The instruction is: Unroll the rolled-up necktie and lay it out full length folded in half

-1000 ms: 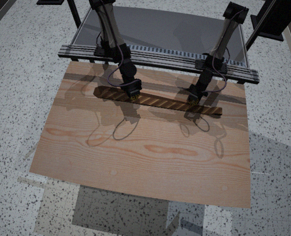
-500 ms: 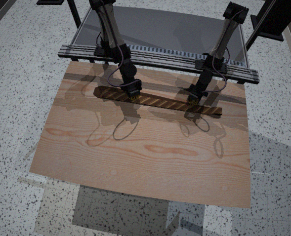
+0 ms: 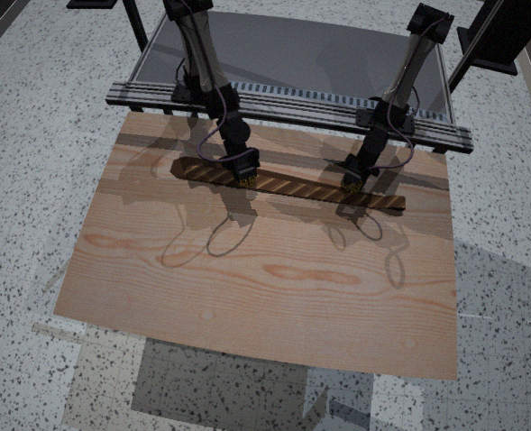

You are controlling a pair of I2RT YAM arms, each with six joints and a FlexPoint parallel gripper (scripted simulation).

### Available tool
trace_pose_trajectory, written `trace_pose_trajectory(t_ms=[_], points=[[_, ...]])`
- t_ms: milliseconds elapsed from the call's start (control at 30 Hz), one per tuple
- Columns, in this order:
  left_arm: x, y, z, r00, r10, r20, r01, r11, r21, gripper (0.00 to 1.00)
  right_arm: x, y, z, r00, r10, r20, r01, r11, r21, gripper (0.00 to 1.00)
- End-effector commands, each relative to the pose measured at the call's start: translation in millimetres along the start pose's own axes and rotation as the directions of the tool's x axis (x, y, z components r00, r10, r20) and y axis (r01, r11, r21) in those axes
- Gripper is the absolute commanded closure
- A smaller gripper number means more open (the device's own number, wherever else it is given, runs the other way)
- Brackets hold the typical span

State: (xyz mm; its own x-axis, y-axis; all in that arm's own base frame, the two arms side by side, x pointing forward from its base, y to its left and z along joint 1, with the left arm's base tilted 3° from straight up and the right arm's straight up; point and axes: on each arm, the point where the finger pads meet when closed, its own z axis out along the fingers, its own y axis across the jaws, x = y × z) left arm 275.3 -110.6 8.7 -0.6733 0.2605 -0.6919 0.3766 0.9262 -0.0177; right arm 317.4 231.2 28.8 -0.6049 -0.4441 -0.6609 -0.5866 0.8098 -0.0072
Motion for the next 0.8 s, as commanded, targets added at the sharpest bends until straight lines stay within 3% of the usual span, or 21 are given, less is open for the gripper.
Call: trace_pose_trajectory(t_ms=[0,767], points=[[10.0,0.9,1.1,1.0,-0.005,-0.024,0.005,1.0,-0.001,0.93,11.3,3.5,7.6,1.0,0.002,-0.02,-0.002,1.0,-0.006,0.93],[10.0,0.9,1.1,1.0,-0.005,-0.024,0.005,1.0,-0.001,0.93,24.8,3.7,22.9,1.0,0.002,-0.02,-0.002,1.0,-0.006,0.93]])
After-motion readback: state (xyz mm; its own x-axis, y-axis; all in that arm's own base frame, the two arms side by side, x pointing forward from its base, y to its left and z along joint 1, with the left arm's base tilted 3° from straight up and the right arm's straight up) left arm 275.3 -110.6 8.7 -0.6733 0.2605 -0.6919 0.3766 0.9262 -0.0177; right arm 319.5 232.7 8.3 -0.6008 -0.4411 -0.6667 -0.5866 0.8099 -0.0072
